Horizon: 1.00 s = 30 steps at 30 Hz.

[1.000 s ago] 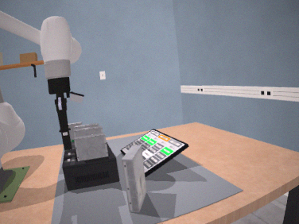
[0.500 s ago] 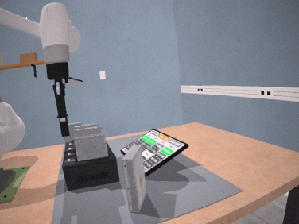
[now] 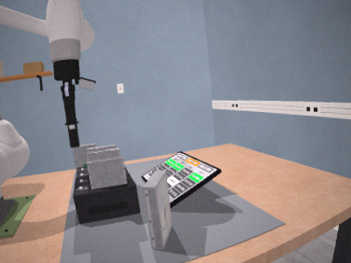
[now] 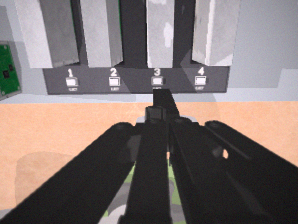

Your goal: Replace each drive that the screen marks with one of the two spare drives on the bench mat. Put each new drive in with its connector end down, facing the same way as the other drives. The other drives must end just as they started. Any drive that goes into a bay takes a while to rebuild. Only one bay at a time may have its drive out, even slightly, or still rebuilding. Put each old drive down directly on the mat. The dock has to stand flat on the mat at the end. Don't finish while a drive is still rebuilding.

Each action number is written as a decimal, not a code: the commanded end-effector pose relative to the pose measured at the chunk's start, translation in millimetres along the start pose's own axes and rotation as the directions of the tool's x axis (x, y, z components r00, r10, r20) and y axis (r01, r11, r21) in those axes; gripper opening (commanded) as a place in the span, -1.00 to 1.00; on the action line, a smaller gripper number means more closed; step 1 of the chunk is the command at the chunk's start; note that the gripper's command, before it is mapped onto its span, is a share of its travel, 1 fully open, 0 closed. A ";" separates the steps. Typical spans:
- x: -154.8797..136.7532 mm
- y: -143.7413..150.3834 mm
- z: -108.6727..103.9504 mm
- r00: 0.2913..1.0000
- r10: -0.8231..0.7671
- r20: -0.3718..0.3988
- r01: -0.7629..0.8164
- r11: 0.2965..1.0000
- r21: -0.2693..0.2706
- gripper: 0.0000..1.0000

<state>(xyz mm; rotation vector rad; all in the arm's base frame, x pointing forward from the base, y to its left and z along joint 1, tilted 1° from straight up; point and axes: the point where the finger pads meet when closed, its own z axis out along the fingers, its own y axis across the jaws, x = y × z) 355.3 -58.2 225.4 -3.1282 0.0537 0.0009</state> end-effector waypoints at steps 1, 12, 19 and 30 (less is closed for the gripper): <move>0.3 0.0 -3.4 1.000 0.000 -0.001 0.000 1.000 0.000 -0.80; 7.7 0.3 -4.0 0.989 0.147 -0.001 -0.147 0.989 0.000 -0.80; 37.0 1.2 -5.0 0.864 0.504 0.000 -0.504 0.864 0.007 -0.80; 74.4 1.2 -3.8 0.537 0.844 0.012 -0.843 0.536 0.030 -0.80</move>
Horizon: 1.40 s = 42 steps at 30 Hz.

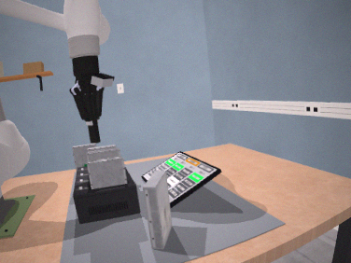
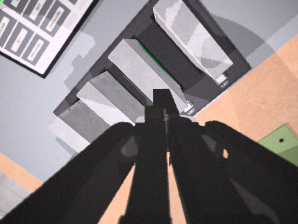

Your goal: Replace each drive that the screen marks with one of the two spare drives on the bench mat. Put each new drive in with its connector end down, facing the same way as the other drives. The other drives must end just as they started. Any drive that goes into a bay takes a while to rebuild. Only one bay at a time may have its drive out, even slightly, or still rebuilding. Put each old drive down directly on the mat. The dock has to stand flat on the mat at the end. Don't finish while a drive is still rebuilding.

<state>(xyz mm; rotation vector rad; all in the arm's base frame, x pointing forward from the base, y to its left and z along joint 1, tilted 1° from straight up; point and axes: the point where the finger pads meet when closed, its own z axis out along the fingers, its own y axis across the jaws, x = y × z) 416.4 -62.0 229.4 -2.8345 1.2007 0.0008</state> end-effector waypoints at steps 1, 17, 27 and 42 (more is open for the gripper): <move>10.7 -10.8 0.8 0.961 0.275 -0.015 -0.275 0.961 -0.013 -0.80; 12.9 -13.0 1.1 0.700 0.712 -0.046 -0.714 0.700 -0.022 0.78; 12.9 -13.0 1.1 0.700 0.712 -0.046 -0.714 0.700 -0.022 0.78; 12.9 -13.0 1.1 0.700 0.712 -0.046 -0.714 0.700 -0.022 0.78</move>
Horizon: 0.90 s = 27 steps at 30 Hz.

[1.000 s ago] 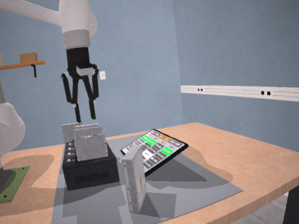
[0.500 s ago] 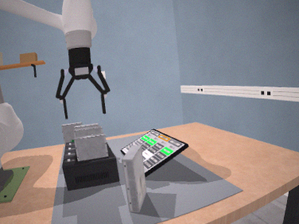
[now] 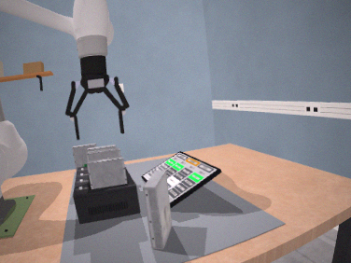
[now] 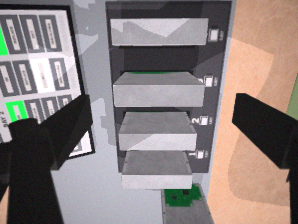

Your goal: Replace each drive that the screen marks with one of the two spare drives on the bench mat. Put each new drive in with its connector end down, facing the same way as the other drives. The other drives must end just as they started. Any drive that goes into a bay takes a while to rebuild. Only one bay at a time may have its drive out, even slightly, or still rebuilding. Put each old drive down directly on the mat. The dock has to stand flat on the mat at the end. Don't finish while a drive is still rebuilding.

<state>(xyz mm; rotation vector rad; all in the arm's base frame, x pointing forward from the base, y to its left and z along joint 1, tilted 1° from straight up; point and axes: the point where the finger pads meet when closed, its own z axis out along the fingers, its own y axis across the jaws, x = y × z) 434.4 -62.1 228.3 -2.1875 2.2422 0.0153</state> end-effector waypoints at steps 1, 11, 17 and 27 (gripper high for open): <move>0.0 -0.3 -0.4 1.000 0.000 0.000 0.000 1.000 0.001 0.78; -0.1 -0.4 0.4 1.000 0.002 0.000 -0.002 1.000 0.001 0.78; -0.2 -0.4 2.2 1.000 0.006 0.000 -0.006 1.000 0.001 0.78; -0.4 -0.6 6.4 1.000 0.009 0.000 -0.009 1.000 0.001 0.78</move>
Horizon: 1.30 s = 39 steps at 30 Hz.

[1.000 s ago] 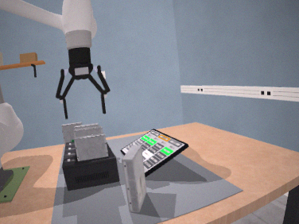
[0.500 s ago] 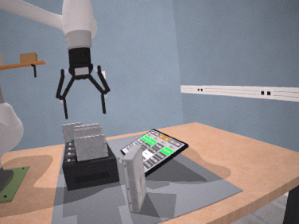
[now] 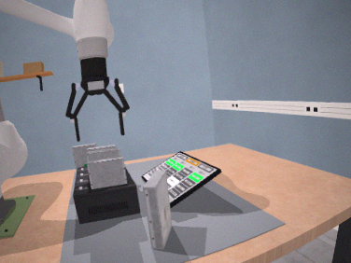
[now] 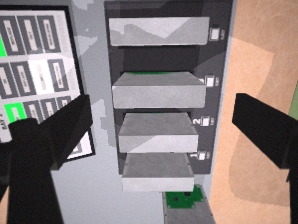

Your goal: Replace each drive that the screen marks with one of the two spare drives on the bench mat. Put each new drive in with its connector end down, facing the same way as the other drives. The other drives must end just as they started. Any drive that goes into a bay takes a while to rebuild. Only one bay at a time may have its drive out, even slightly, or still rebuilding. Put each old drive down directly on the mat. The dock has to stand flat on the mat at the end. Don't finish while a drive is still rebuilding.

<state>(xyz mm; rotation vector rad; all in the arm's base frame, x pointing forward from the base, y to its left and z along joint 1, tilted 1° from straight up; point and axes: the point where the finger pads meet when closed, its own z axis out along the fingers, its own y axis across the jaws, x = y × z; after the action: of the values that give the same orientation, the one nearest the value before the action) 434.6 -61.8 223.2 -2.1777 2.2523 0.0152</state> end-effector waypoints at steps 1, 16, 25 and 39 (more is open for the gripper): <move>-0.2 -0.4 1.9 1.000 0.000 0.000 0.000 1.000 0.001 0.78; -0.6 -0.8 10.5 1.000 0.000 0.000 0.000 1.000 0.001 0.78; -0.8 -0.9 14.3 1.000 0.000 0.000 0.000 1.000 0.001 0.78; -0.9 -1.0 15.6 1.000 0.000 0.000 0.000 1.000 0.001 0.78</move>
<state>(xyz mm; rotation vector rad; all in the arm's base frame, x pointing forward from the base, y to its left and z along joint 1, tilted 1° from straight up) 435.2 -60.7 207.3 -2.1775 2.2525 0.0152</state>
